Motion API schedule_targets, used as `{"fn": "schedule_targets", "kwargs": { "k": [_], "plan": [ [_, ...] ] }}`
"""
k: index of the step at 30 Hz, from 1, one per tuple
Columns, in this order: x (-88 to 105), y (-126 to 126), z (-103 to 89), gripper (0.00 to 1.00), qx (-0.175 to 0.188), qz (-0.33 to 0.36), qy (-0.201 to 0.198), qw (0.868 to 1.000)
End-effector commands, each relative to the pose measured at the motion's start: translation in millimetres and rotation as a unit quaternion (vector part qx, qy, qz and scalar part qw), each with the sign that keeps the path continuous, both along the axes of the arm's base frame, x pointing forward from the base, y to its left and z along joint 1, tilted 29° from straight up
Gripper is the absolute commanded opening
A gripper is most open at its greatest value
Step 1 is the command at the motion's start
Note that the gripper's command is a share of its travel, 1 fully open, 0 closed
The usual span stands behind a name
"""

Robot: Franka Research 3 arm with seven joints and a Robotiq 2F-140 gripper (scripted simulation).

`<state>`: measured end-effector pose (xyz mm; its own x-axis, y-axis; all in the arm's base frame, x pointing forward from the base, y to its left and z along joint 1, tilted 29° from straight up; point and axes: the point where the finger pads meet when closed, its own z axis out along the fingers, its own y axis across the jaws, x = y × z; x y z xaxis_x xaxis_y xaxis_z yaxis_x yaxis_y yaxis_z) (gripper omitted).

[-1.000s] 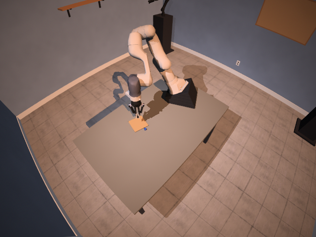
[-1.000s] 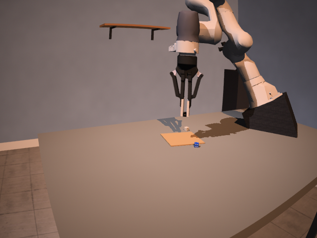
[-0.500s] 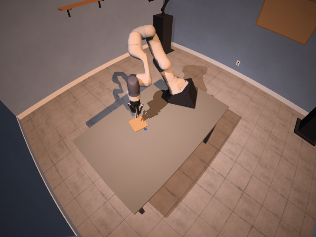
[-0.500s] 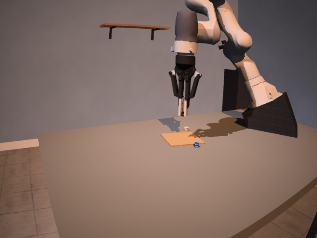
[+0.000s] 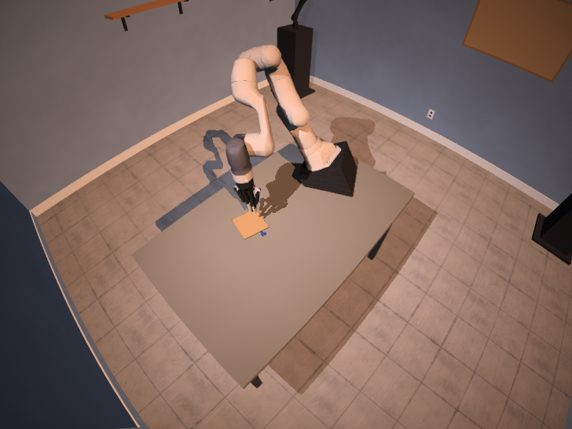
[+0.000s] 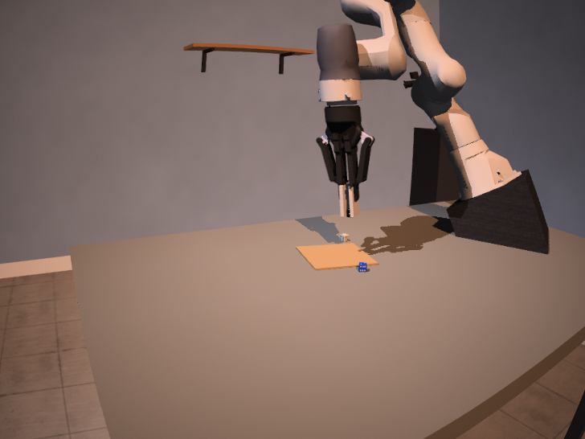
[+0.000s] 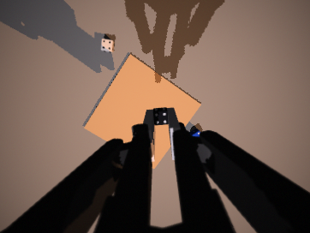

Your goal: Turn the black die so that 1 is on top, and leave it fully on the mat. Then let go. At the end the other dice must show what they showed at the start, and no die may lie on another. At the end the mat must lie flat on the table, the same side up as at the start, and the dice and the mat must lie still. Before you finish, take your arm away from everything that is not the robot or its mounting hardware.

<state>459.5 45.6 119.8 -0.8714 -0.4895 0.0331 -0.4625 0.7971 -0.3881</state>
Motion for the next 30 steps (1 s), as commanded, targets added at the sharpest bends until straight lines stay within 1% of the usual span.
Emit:
{"fn": "schedule_targets", "kwargs": {
  "k": [1,6,9,12,13,18,19,20,27,30],
  "plan": [
    [-26.4,3.6,-14.7,0.07,0.036,0.043,0.066,0.996],
    [-37.5,6.7,-20.6,0.07,0.058,0.052,0.088,0.993],
    [-46.1,9.8,-25.0,0.07,0.077,0.059,0.104,0.99],
    [-47.5,10.4,-25.7,0.07,0.08,0.06,0.107,0.989],
    [-55.9,14.3,-29.7,0.07,0.101,0.069,0.121,0.985],
    [-67.0,20.8,-34.7,0.07,0.133,0.081,0.138,0.978],
    [-67.5,21.1,-34.9,0.07,0.135,0.082,0.139,0.978],
    [-71.2,23.6,-36.4,0.07,0.146,0.086,0.144,0.975],
    [-84.4,34.9,-41.5,0.07,0.195,0.106,0.159,0.962],
    [-85.6,36.1,-41.9,0.07,0.2,0.108,0.16,0.961]
  ]
}}
